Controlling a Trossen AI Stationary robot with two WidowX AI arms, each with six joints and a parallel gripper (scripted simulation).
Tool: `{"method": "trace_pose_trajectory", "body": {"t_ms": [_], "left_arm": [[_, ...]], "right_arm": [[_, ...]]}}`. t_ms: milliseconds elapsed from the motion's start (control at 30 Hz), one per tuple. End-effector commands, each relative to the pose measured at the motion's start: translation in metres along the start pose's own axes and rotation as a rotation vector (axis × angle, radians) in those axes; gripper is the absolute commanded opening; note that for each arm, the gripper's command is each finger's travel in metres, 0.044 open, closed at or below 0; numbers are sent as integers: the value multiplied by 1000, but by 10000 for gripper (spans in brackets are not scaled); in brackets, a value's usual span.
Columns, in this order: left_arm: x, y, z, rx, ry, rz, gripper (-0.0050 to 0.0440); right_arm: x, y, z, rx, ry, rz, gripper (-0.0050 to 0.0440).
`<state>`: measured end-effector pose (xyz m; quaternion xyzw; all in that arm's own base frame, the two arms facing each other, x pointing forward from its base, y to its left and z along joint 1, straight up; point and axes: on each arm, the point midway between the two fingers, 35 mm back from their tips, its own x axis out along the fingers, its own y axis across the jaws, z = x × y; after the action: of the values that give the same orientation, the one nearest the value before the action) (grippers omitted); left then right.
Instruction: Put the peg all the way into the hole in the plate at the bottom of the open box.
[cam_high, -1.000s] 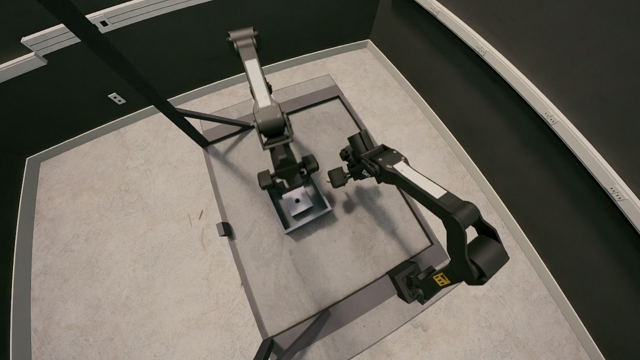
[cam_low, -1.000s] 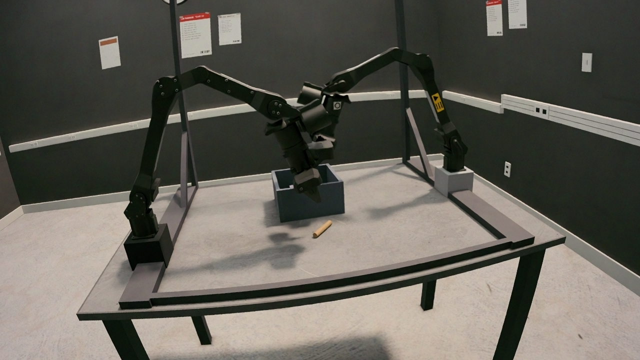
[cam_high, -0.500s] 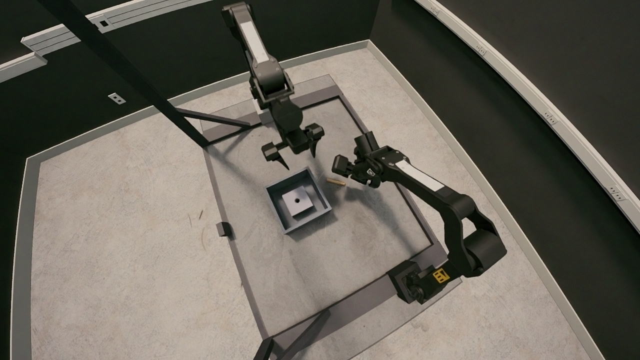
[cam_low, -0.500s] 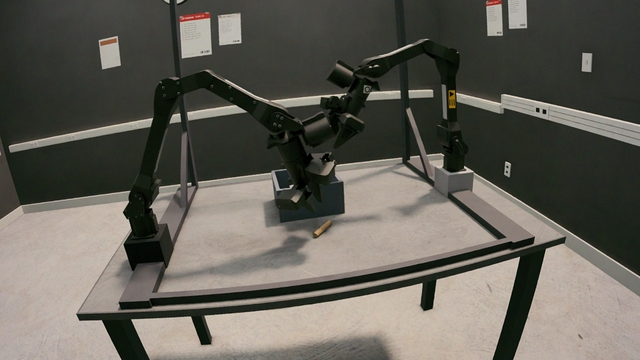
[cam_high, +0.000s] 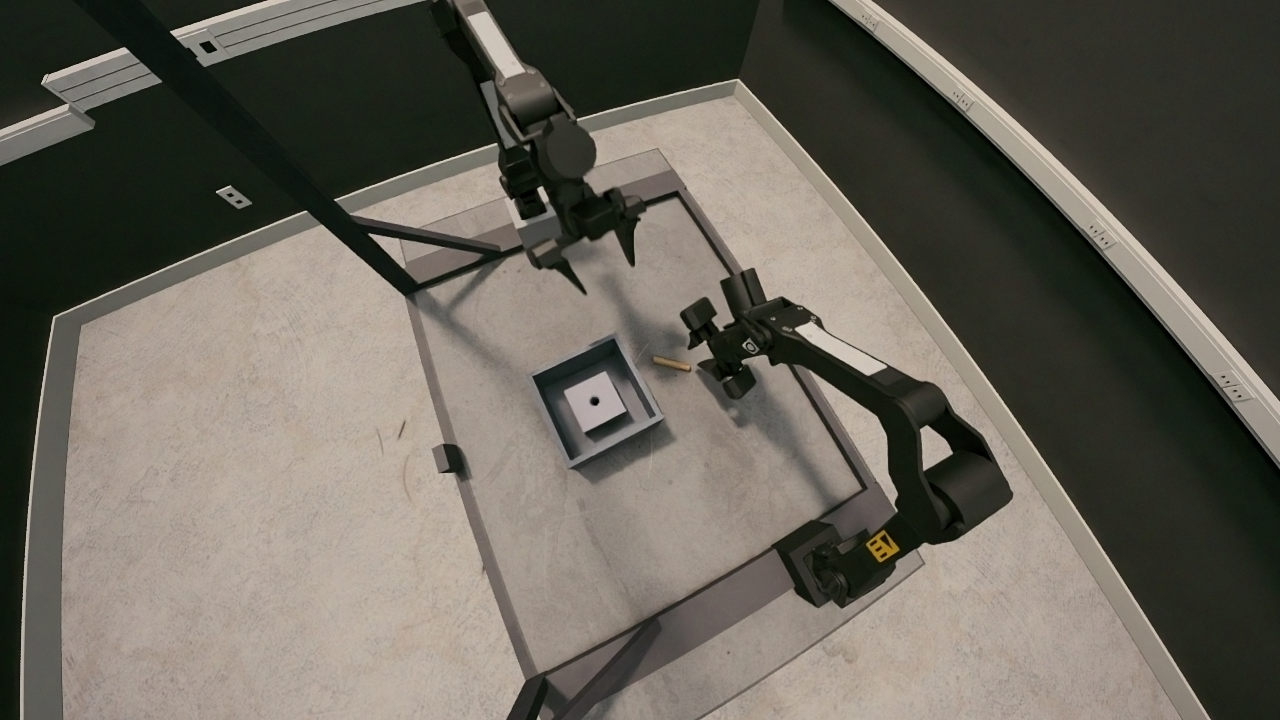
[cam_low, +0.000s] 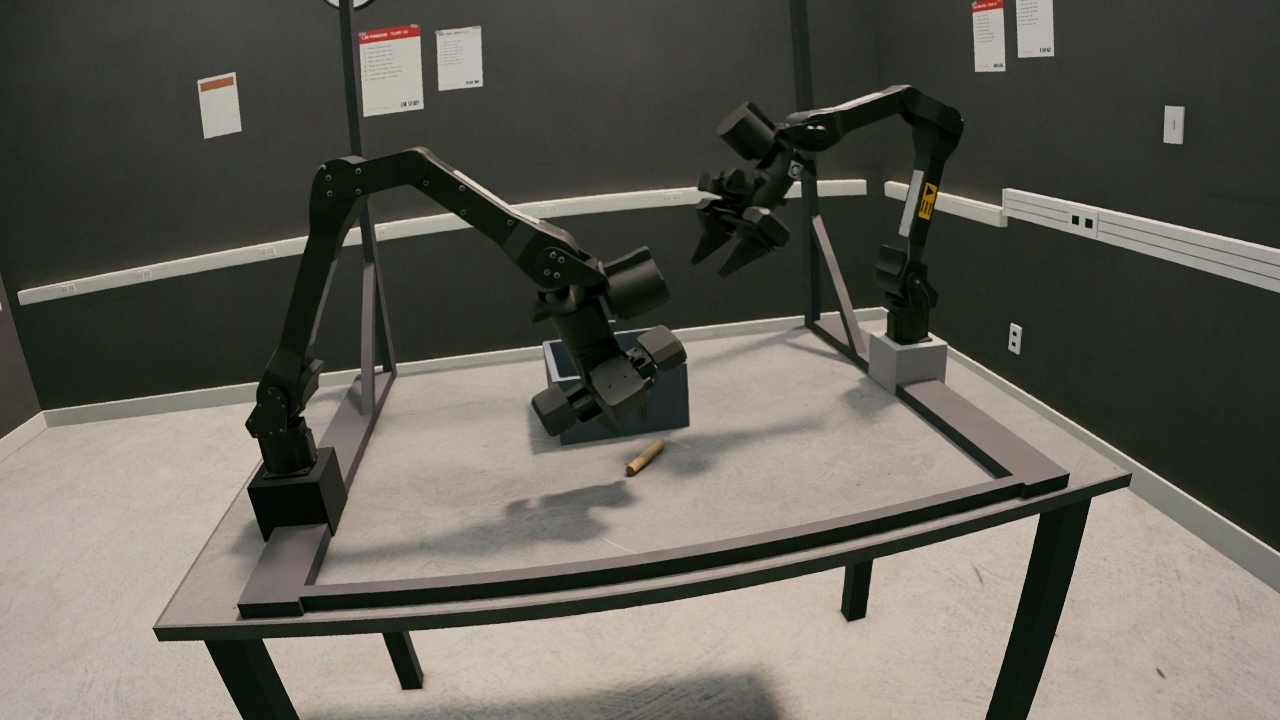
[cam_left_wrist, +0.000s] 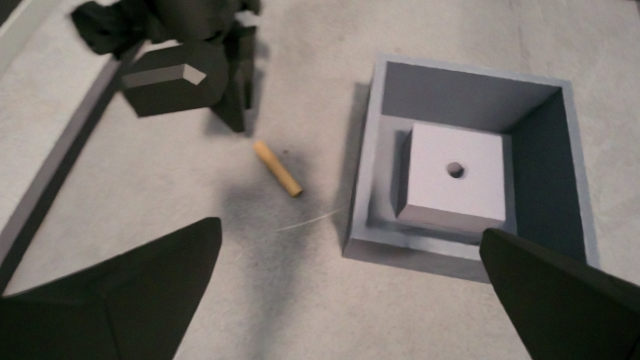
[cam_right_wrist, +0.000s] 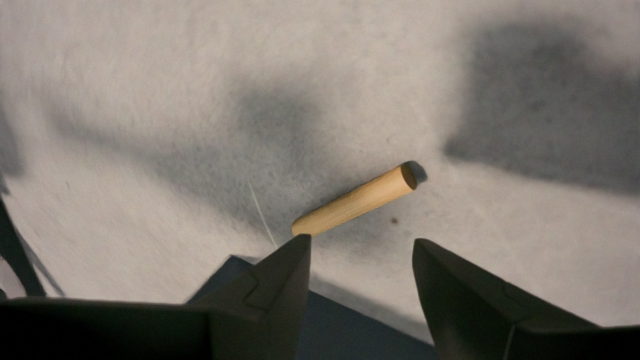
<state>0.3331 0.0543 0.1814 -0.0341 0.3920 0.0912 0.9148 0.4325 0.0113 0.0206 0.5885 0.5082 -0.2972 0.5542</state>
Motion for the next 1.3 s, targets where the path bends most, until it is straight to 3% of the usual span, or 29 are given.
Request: {"method": "trace_pose_trajectory", "body": {"t_ms": [0, 500, 867, 1267], "left_arm": [[-17, 10, -4, -22, -61, 17, 440], [-52, 43, -48, -105, -242, 113, 440], [-55, 47, -55, -116, -269, 129, 440], [-54, 47, -53, -114, -264, 126, 440]], "right_arm": [[1, -2, 2, 145, 17, 19, 170], [13, -16, 8, 798, 118, -2, 170], [10, -15, 8, 890, 136, 2, 170], [39, -7, 6, 883, 131, 11, 170]]}}
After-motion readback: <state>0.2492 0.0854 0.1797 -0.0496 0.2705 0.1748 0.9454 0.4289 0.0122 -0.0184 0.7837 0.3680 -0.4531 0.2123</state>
